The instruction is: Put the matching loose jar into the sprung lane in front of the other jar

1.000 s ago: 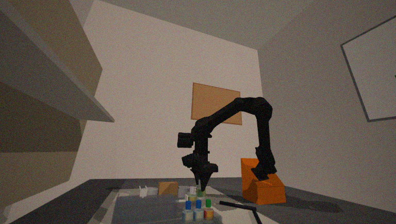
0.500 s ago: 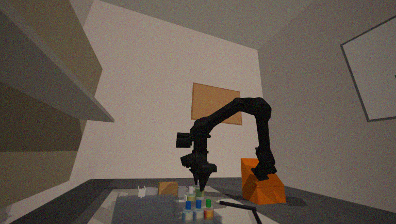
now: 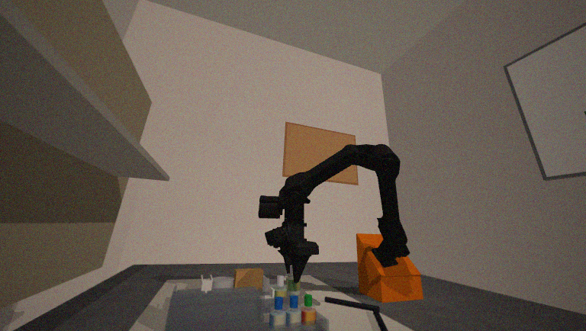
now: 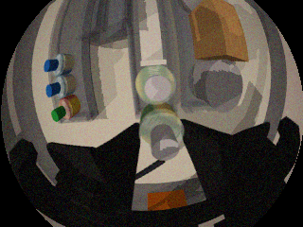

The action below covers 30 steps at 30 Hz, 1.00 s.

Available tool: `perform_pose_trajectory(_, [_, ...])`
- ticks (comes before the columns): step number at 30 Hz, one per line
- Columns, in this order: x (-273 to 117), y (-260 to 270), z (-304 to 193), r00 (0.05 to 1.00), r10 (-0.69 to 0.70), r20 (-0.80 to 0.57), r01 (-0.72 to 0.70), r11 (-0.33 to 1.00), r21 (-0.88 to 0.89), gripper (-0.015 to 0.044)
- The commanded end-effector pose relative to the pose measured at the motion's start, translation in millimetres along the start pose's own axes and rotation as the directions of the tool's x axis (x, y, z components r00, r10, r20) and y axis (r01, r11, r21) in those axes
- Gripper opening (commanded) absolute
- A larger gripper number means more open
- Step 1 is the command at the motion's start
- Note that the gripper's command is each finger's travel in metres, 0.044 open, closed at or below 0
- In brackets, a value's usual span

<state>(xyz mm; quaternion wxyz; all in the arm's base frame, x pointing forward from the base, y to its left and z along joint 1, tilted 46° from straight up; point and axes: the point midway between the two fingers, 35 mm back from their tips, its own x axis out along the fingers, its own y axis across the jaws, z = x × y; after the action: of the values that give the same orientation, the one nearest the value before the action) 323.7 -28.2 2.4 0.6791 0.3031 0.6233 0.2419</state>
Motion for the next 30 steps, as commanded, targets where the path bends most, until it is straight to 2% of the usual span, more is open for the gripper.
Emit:
perform_pose_trajectory(1, [-3.0, 0.1, 9.2, 1.000, -0.001, 0.020, 0.001, 1.000, -0.012, 0.0000])
perform_pose_trajectory(30, [-6.0, 1.3, 19.9, 1.000, -0.001, 0.020, 0.001, 1.000, -0.012, 0.0000])
